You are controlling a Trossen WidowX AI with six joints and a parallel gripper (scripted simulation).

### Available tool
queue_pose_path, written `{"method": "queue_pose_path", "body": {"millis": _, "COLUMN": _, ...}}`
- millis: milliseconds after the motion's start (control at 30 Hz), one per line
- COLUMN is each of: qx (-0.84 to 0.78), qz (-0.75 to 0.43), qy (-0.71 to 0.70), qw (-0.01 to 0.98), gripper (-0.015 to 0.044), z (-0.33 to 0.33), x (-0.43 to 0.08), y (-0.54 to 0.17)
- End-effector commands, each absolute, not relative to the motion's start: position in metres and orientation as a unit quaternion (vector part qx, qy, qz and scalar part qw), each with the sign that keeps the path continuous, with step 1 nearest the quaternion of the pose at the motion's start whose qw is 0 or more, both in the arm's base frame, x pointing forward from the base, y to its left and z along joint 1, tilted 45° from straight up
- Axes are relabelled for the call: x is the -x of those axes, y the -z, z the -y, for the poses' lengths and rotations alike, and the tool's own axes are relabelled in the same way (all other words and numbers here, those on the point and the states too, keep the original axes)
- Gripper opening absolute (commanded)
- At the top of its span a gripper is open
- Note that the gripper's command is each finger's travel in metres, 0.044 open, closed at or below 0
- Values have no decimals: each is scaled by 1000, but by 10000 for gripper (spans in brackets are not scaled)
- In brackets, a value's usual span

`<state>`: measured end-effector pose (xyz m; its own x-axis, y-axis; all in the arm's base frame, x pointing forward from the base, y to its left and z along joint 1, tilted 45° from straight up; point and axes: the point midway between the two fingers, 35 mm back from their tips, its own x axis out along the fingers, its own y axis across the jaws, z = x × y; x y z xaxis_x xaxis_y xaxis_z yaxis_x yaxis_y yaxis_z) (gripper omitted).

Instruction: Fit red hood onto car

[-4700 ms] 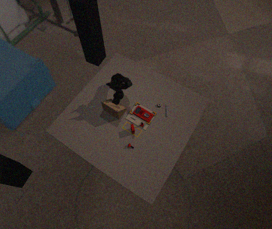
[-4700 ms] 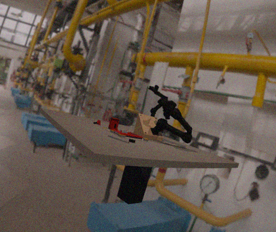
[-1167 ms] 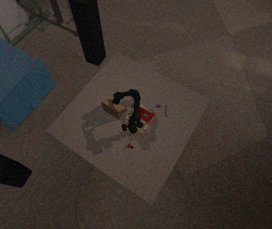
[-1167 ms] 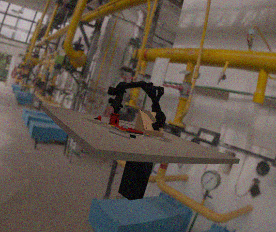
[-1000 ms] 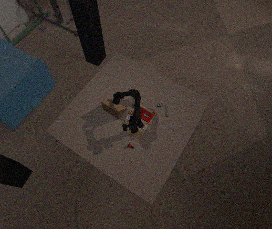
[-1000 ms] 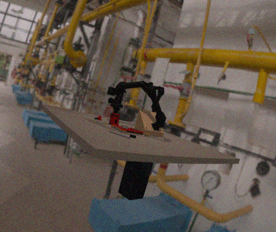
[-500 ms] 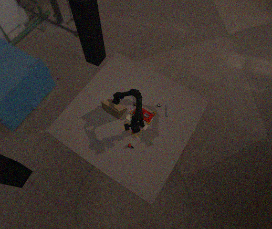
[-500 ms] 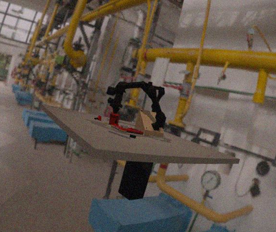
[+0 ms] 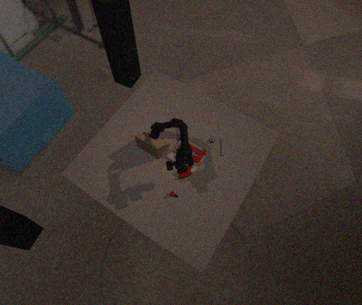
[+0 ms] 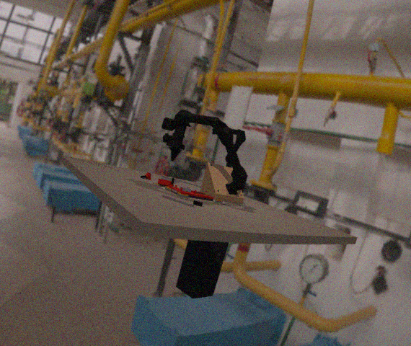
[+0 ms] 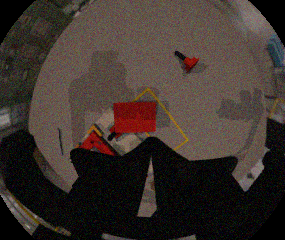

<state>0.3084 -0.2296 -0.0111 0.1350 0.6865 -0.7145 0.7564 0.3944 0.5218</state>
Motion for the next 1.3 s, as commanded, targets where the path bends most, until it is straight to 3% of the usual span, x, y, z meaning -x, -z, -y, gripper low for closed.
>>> {"method": "queue_pose_path", "body": {"millis": 0, "qx": -549, "qz": -657, "qy": 34, "qw": 515, "gripper": 0, "z": 241, "x": -303, "y": 1}}
{"method": "queue_pose_path", "body": {"millis": 700, "qx": -551, "qz": -653, "qy": 37, "qw": 518, "gripper": 0, "z": 238, "x": -305, "y": 4}}
{"method": "queue_pose_path", "body": {"millis": 967, "qx": -349, "qz": -630, "qy": -181, "qw": 670, "gripper": 210, "z": 212, "x": -321, "y": 12}}
{"method": "queue_pose_path", "body": {"millis": 1267, "qx": -19, "qz": -484, "qy": -444, "qw": 753, "gripper": 440, "z": 174, "x": -338, "y": 22}}
